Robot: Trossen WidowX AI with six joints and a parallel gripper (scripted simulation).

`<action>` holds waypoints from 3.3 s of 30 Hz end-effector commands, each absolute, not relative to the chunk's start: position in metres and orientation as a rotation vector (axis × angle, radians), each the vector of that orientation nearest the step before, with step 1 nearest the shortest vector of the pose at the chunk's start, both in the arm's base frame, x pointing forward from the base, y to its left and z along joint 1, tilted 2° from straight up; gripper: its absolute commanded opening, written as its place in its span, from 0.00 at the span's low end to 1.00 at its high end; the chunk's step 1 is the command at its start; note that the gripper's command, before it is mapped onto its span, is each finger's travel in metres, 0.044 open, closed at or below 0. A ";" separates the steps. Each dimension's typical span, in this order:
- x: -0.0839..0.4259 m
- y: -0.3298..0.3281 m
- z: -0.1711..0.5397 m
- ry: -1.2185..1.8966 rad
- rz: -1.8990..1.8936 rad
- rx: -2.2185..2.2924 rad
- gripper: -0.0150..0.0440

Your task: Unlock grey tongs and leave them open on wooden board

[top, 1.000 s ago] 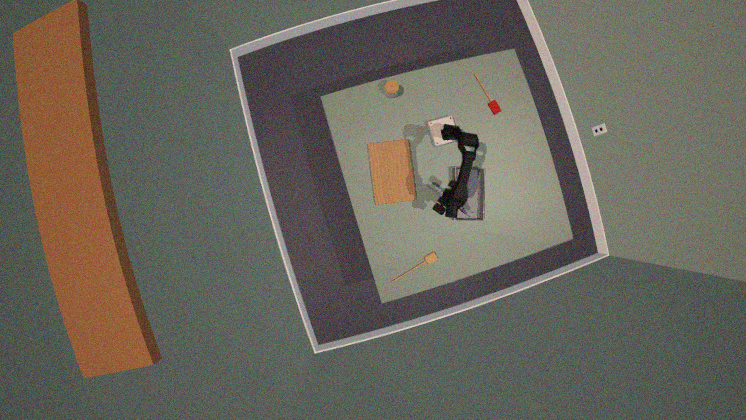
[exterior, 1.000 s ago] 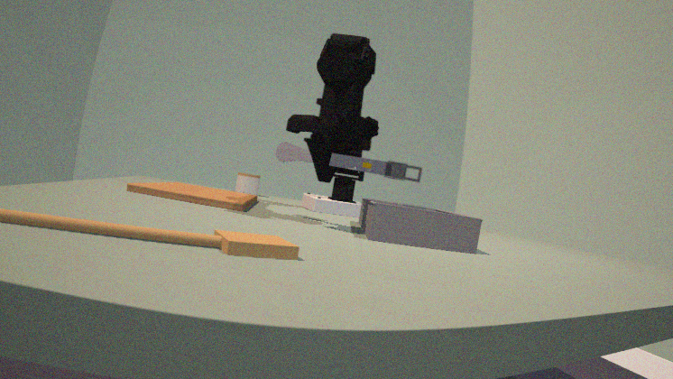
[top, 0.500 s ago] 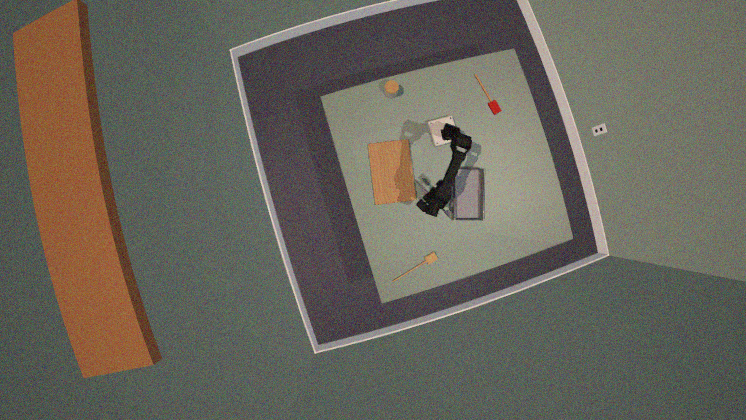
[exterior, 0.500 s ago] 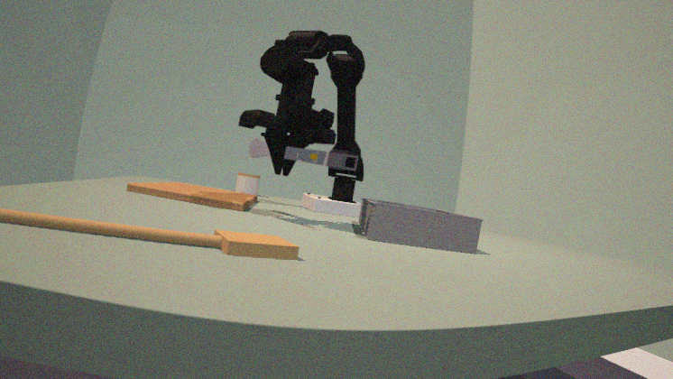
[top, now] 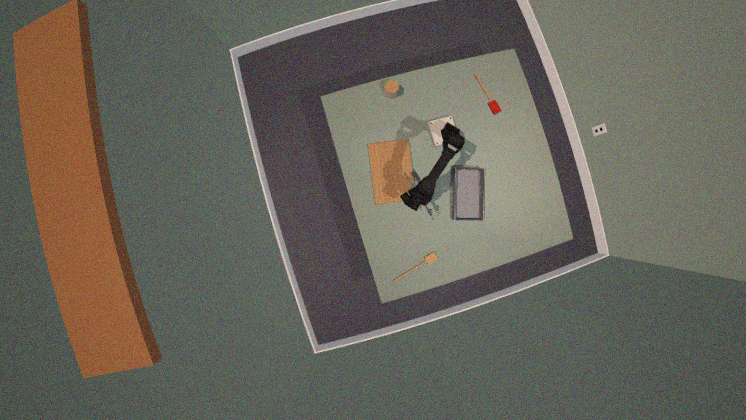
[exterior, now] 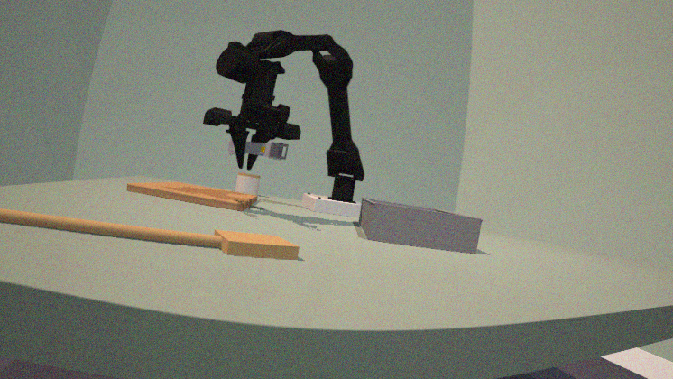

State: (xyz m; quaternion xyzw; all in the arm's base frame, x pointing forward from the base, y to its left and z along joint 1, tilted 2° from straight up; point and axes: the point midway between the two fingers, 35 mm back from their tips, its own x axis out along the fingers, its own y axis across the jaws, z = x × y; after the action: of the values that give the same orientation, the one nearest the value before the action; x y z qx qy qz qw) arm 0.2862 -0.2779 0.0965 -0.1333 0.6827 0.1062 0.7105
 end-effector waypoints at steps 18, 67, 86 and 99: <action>0.176 -0.377 0.097 1.527 -0.035 -0.030 0.00; 0.100 -0.397 0.147 0.669 -0.129 0.006 0.00; 0.100 -0.397 0.147 0.669 -0.129 0.006 0.00; 0.100 -0.397 0.147 0.669 -0.129 0.006 0.00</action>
State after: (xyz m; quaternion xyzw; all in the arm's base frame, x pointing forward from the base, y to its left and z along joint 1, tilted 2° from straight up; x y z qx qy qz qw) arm 0.0991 -0.3968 0.1436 0.0082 0.3335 -0.0628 0.9406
